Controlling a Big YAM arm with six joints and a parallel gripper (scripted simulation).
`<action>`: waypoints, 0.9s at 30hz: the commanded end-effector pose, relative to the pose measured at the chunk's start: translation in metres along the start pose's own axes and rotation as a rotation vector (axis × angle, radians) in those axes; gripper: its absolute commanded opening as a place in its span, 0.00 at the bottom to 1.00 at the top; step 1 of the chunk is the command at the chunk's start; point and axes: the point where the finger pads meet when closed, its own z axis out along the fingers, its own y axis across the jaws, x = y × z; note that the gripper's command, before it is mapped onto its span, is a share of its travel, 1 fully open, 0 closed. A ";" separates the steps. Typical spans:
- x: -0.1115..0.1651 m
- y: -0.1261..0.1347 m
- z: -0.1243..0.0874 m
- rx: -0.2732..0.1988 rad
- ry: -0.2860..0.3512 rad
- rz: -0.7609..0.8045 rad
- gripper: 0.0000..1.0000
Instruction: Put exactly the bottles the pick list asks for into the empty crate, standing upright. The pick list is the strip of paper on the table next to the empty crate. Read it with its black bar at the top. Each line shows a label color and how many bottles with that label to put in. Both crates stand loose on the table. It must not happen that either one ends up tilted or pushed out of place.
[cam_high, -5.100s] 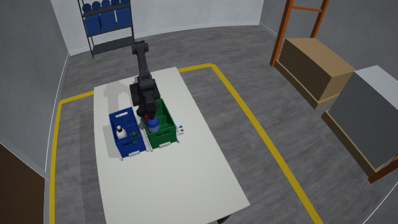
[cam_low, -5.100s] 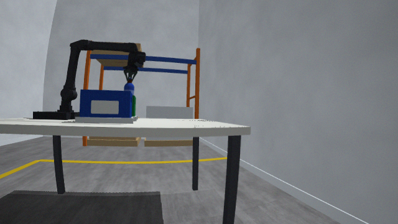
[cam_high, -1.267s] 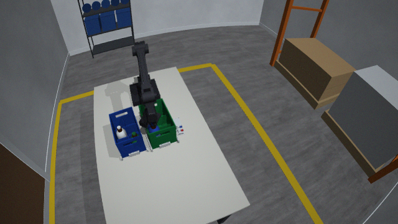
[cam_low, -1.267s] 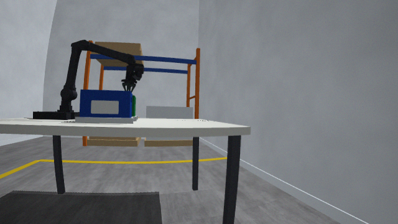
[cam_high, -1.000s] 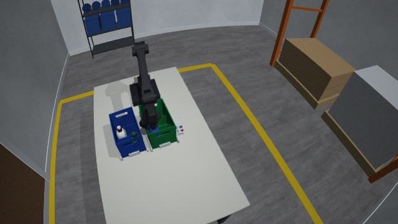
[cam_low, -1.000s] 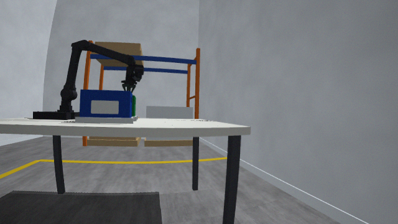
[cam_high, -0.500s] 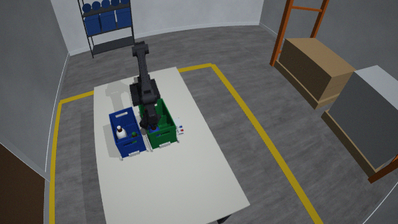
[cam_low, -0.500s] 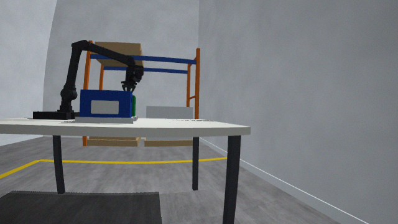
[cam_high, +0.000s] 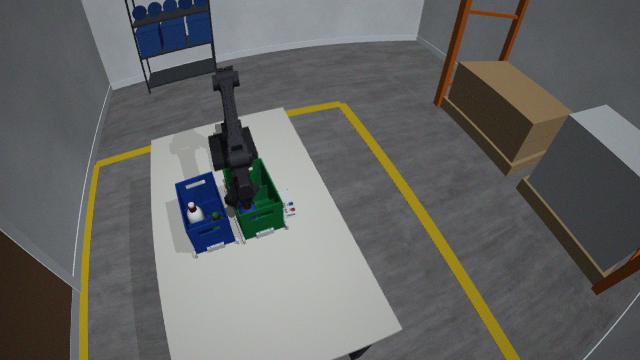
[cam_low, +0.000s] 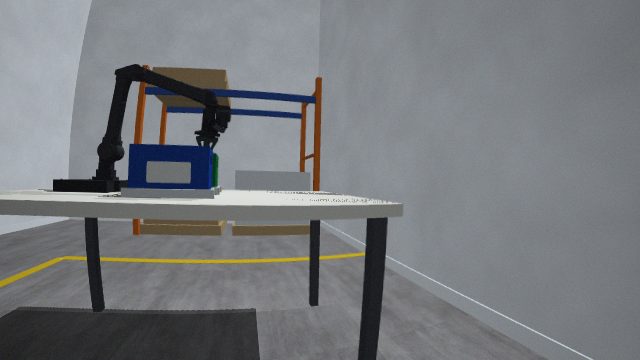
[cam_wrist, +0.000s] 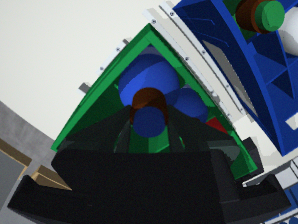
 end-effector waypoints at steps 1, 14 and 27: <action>-0.020 0.012 -0.037 -0.061 -0.082 -0.002 0.00; -0.013 0.006 -0.024 -0.044 -0.059 -0.002 0.00; -0.012 0.005 -0.020 -0.043 -0.057 -0.002 0.00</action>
